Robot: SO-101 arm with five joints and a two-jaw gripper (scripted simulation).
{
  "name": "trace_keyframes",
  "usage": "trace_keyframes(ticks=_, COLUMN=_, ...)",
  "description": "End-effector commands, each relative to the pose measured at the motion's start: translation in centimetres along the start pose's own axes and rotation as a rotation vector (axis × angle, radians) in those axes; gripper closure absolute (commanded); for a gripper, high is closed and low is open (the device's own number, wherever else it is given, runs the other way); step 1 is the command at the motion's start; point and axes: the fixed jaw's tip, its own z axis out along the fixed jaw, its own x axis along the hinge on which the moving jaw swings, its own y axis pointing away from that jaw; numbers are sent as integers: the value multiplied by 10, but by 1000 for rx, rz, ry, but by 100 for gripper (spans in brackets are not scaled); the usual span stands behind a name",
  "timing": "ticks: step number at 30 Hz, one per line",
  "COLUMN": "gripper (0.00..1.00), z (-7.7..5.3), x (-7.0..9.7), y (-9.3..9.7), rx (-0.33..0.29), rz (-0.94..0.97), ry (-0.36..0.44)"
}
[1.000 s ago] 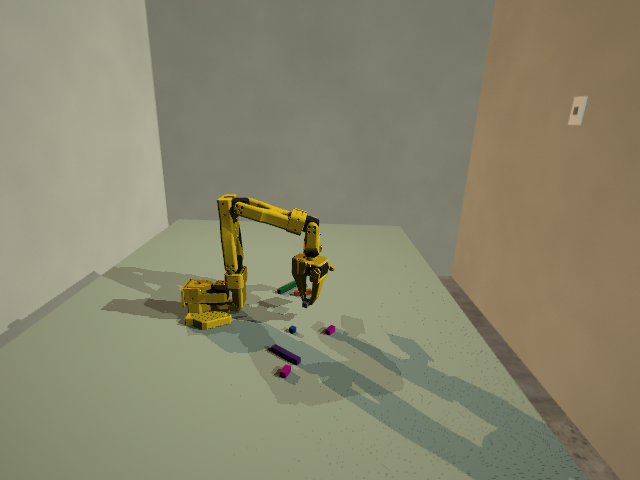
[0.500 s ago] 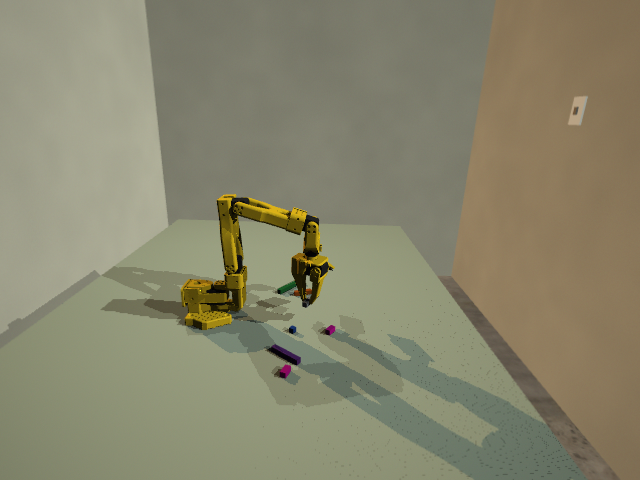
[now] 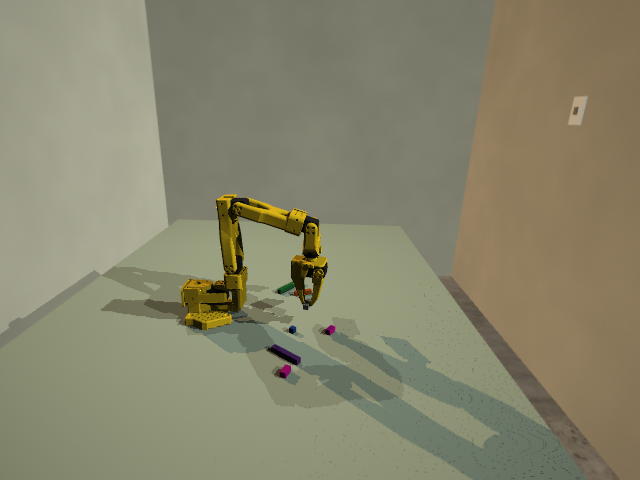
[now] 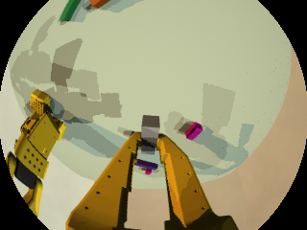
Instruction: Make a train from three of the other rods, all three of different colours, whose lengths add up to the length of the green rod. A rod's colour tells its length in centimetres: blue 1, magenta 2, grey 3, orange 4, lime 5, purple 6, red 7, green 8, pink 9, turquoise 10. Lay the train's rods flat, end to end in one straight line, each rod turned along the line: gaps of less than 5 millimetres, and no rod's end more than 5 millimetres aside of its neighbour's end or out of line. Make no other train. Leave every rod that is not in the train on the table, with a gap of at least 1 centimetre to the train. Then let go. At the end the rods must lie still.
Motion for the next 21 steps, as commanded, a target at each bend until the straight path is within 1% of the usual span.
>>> trace_keyframes(ticks=1, gripper=100, z=-10, x=5, y=-9, rx=74, rz=-100, ry=-7)
trace_keyframes(ticks=5, gripper=100, z=-9, x=11, y=-10, rx=74, rz=-226, ry=-1)
trace_keyframes(ticks=7, gripper=100, z=-9, x=11, y=-10, rx=74, rz=-226, ry=-1)
trace_keyframes(ticks=21, gripper=100, z=-6, x=35, y=-13, rx=71, rz=-718, ry=24)
